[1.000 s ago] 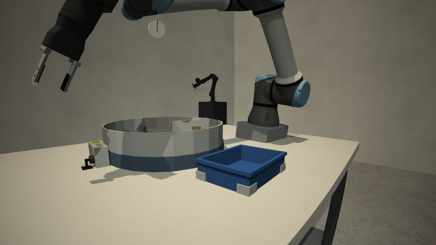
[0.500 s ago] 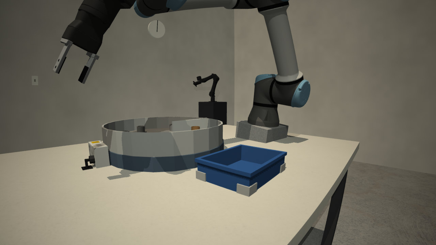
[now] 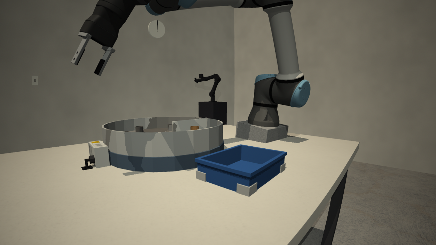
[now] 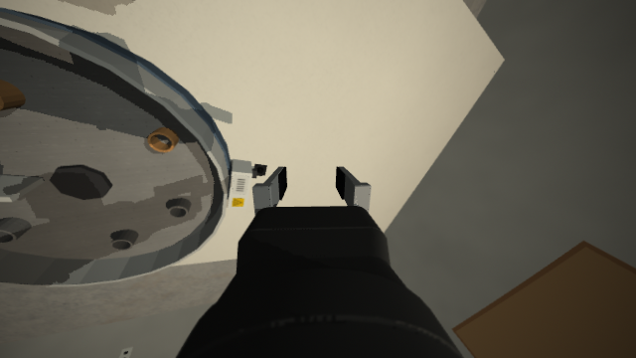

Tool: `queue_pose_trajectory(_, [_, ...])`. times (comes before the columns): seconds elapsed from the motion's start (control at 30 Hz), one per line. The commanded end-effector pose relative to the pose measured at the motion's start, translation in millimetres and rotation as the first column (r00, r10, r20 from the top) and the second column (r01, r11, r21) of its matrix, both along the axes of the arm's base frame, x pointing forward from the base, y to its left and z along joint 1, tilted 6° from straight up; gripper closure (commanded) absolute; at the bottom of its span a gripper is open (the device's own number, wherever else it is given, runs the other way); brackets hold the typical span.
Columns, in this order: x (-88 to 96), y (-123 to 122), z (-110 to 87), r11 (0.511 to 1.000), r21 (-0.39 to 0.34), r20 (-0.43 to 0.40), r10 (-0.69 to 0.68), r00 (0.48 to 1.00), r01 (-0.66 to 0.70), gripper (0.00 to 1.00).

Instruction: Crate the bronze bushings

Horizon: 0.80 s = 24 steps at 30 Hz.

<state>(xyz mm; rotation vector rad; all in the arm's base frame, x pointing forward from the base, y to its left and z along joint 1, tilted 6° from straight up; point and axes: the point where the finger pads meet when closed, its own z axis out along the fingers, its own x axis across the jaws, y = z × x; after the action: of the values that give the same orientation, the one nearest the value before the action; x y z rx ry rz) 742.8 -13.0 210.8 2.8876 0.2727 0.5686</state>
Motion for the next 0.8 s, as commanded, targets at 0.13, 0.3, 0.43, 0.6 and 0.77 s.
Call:
queue_pose_trajectory(0.13, [-38.7, 0, 19.4, 1.0, -0.001, 0.004, 0.0, 1.0, 0.0, 0.0])
queue_pose_trajectory(0.3, [-38.7, 0, 19.4, 1.0, -0.001, 0.004, 0.0, 1.0, 0.0, 0.0])
queue_pose_trajectory(0.43, [-48.7, 0, 24.2, 1.0, -0.001, 0.005, 0.0, 1.0, 0.0, 0.0])
queue_pose_trajectory(0.6, [-89.1, 1, 41.8, 1.0, -0.001, 0.005, 0.0, 1.0, 0.0, 0.0])
queue_pose_trajectory(0.77, [-89.1, 1, 41.8, 1.0, -0.001, 0.005, 0.0, 1.0, 0.0, 0.0])
